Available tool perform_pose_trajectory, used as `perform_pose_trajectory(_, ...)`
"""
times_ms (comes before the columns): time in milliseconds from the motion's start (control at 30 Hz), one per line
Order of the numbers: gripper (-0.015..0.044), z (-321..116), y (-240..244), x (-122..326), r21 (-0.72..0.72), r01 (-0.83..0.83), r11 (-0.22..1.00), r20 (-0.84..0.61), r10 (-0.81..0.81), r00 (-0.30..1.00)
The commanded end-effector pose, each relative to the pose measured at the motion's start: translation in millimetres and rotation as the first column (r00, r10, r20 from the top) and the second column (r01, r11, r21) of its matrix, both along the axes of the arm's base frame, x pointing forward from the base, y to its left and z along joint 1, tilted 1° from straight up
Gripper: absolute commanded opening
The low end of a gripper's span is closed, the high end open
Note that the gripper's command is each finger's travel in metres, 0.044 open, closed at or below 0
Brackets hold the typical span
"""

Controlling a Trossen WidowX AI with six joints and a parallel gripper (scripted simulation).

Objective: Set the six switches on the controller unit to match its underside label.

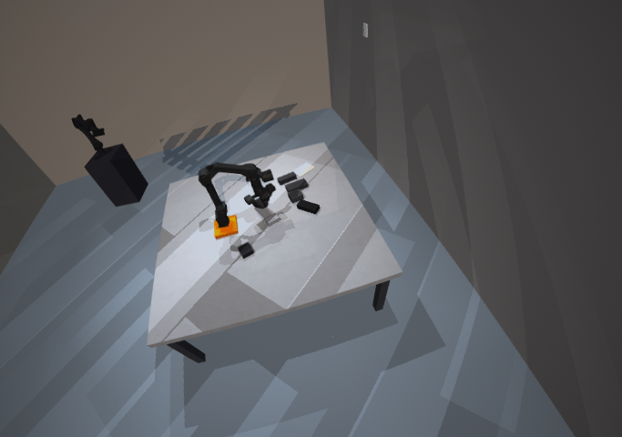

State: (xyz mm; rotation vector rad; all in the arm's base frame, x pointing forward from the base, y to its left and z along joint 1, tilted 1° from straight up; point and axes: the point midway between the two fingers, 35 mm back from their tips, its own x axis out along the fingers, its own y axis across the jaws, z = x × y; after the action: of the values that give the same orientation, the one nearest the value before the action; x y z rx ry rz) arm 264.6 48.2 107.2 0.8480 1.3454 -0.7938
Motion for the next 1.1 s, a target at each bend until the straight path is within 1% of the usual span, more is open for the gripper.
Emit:
perform_pose_trajectory(0,0.0338,-6,2,-4,0.005,-0.015,1.0,-0.018,0.015,1.0)
perform_pose_trajectory(1067,0.0338,-25,-11,4,0.004,-0.015,1.0,-0.017,0.015,1.0)
